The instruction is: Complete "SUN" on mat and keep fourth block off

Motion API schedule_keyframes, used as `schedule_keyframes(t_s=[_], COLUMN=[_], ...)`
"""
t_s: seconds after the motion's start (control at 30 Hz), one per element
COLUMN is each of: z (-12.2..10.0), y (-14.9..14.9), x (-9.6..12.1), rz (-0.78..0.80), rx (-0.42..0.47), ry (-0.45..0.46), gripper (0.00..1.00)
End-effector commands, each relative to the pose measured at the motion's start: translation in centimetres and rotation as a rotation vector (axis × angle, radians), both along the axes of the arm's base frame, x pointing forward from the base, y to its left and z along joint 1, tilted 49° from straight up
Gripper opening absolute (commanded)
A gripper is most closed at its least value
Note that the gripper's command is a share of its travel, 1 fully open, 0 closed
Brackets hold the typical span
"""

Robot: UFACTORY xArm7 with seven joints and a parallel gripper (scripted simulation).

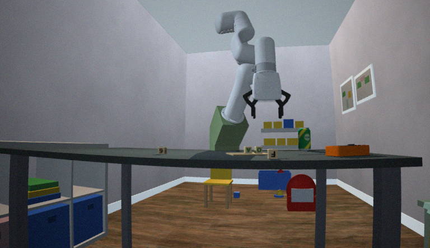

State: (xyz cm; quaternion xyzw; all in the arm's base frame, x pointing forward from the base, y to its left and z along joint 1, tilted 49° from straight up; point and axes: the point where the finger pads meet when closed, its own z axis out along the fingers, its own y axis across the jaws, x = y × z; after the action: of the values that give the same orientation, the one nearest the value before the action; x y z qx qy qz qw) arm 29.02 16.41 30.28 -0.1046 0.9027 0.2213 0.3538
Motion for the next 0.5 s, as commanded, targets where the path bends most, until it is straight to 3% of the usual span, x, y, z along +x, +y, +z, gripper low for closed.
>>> schedule_keyframes(t_s=[0.0,0.13,0.47], z=[0.0,-0.5,-0.5], y=[-1.1,-3.2,-3.2], x=[0.7,1.7,1.7], rz=[-0.001,-0.001,-0.001], rx=[0.002,0.002,0.002], ry=[-0.002,-0.003,-0.003], gripper=[1.0,1.0,1.0])
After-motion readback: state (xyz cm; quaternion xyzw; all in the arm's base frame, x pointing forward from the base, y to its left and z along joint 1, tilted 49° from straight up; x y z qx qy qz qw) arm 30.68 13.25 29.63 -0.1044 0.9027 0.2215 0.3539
